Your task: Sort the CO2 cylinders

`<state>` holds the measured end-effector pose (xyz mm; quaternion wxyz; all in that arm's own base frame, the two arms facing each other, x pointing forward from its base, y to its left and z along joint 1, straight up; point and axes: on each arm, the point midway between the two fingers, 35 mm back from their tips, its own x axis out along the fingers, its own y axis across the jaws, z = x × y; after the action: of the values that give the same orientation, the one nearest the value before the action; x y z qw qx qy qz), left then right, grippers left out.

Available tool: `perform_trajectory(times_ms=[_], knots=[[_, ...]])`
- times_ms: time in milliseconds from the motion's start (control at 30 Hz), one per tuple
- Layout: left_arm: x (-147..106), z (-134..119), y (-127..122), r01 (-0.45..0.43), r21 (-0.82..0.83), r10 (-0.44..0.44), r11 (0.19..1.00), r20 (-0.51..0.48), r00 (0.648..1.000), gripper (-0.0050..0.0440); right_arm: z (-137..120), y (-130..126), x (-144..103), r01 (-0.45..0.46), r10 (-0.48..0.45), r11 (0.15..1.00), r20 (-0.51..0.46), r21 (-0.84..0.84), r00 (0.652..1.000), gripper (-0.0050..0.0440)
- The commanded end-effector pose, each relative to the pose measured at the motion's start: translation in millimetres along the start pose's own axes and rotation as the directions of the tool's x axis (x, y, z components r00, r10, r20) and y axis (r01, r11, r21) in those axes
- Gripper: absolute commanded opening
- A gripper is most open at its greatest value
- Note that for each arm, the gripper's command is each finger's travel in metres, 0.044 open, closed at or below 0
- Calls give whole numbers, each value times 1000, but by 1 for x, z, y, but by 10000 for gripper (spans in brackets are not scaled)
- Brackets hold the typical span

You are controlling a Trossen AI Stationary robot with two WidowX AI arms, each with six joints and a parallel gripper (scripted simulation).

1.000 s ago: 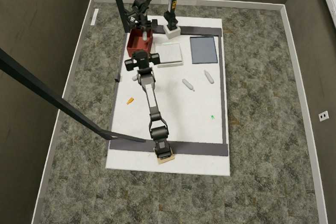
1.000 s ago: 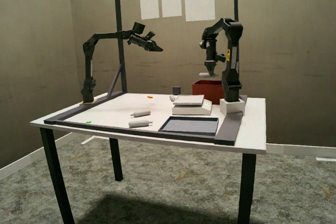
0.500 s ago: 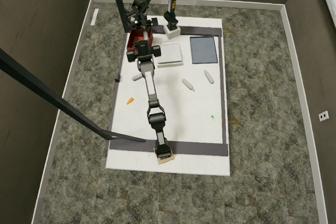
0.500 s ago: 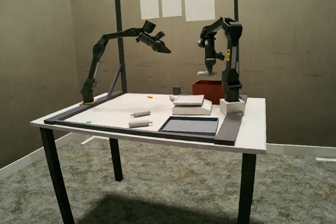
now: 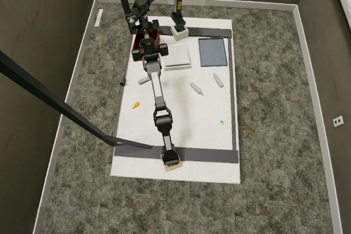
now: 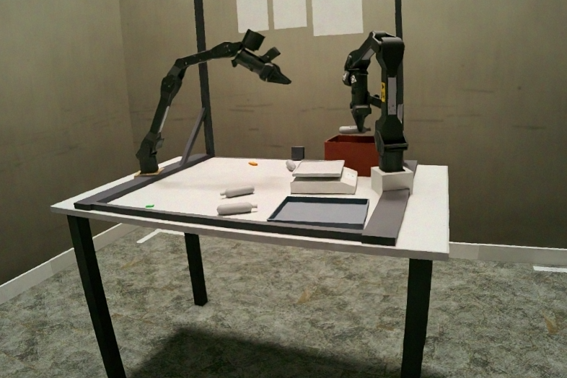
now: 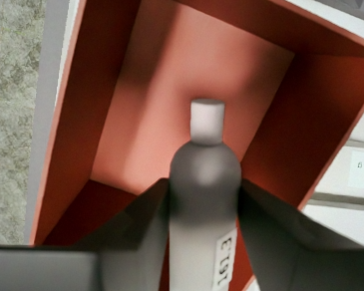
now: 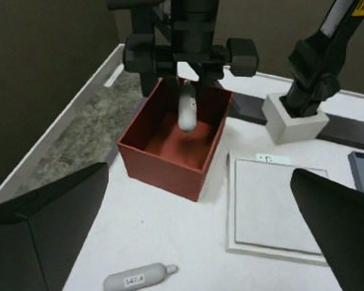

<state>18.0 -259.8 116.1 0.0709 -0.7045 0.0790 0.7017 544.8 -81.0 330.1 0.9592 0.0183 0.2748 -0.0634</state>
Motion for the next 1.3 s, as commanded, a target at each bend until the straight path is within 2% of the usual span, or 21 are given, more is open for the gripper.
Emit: perform_trajectory(times_ms=[0, 367, 400, 600, 633, 833, 933, 1167, 1200, 1267], knots=[[8, 7, 12, 0, 9, 0, 1000, -12, 1000, -50, 13, 0, -13, 0, 0, 1000, 35, -2, 999, 440], [5, 7, 12, -8, 10, 8, 1000, -10, 1000, -50, 13, 0, -15, 0, 0, 1000, 35, -1, 999, 440], [5, 7, 12, -8, 10, 8, 1000, -10, 1000, 24, 13, 0, -15, 0, 0, 1000, 35, -1, 999, 440], [5, 7, 12, -8, 10, 8, 1000, -10, 1000, 168, 13, 0, -15, 0, 0, 1000, 35, -1, 999, 440], [5, 7, 12, -8, 10, 8, 1000, -10, 1000, 184, 13, 0, -15, 0, 0, 1000, 35, -1, 999, 440], [5, 7, 12, -8, 10, 8, 1000, -10, 1000, 184, 13, 0, -15, 0, 0, 1000, 35, -1, 999, 440], [-4, 7, 15, -18, 11, 18, 1000, -12, 1000, 256, 13, 0, -15, 0, 0, 1000, 35, -1, 999, 440], [-54, 8, 13, -28, 10, 28, 1000, -14, 1000, 424, 13, 0, -15, 0, 0, 1000, 35, -1, 999, 440], [-58, 8, 13, -27, 10, 27, 1000, -14, 1000, 440, 13, 0, -15, 0, 0, 1000, 35, -1, 999, 440], [-55, 7, 14, -7, 10, 7, 1000, -9, 1000, 440, 13, 0, -15, 0, 0, 1000, 35, -1, 999, 440]])
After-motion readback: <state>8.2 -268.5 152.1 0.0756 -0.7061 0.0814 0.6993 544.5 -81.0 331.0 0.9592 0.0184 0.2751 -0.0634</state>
